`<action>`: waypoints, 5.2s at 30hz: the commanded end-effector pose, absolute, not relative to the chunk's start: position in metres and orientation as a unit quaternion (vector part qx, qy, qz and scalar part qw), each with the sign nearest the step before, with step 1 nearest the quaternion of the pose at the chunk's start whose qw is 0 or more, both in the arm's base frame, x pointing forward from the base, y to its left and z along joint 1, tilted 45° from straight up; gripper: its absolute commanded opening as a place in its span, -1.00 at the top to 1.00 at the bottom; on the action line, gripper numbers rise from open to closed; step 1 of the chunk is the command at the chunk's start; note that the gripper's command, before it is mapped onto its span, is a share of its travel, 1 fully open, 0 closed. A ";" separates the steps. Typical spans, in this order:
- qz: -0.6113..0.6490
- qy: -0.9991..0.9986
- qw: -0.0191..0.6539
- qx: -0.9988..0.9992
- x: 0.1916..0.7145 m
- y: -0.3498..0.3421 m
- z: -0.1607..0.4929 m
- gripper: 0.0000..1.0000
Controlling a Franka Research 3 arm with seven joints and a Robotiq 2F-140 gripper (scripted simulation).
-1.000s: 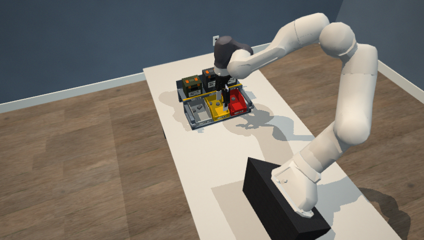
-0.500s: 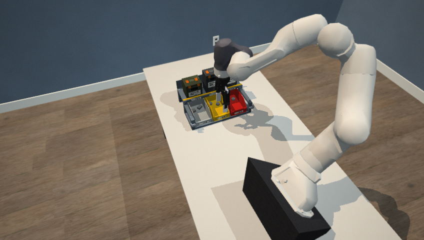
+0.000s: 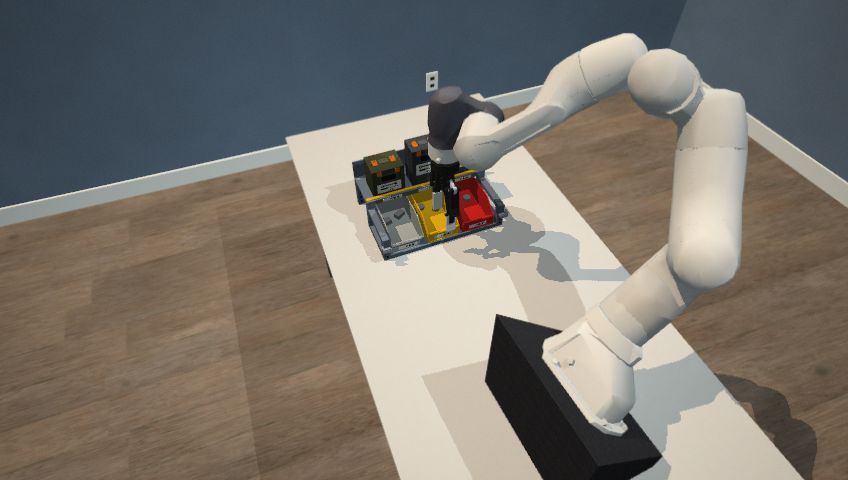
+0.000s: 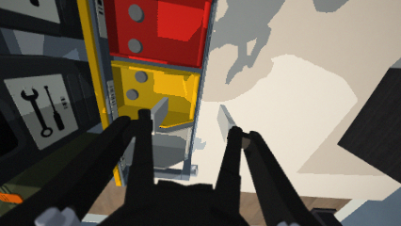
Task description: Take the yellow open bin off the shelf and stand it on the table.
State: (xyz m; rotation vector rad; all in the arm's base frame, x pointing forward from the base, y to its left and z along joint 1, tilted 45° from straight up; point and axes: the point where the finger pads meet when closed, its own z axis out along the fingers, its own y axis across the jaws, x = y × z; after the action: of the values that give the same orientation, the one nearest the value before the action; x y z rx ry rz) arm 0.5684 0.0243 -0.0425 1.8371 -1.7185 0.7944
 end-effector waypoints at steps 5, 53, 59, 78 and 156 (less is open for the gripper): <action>0.293 -0.634 0.246 0.672 0.573 -0.003 -0.070 -0.15; 0.293 -0.634 0.246 0.672 0.572 0.005 -0.063 -0.15; 0.293 -0.634 0.246 0.672 0.572 0.005 -0.063 -0.15; 0.293 -0.634 0.246 0.672 0.571 0.005 -0.063 -0.15; 0.293 -0.634 0.246 0.672 0.575 -0.014 -0.080 -0.15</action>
State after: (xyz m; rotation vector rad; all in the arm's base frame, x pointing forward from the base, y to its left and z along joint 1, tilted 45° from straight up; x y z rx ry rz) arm 0.5735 -0.0143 -0.0807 1.8333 -1.7240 0.7961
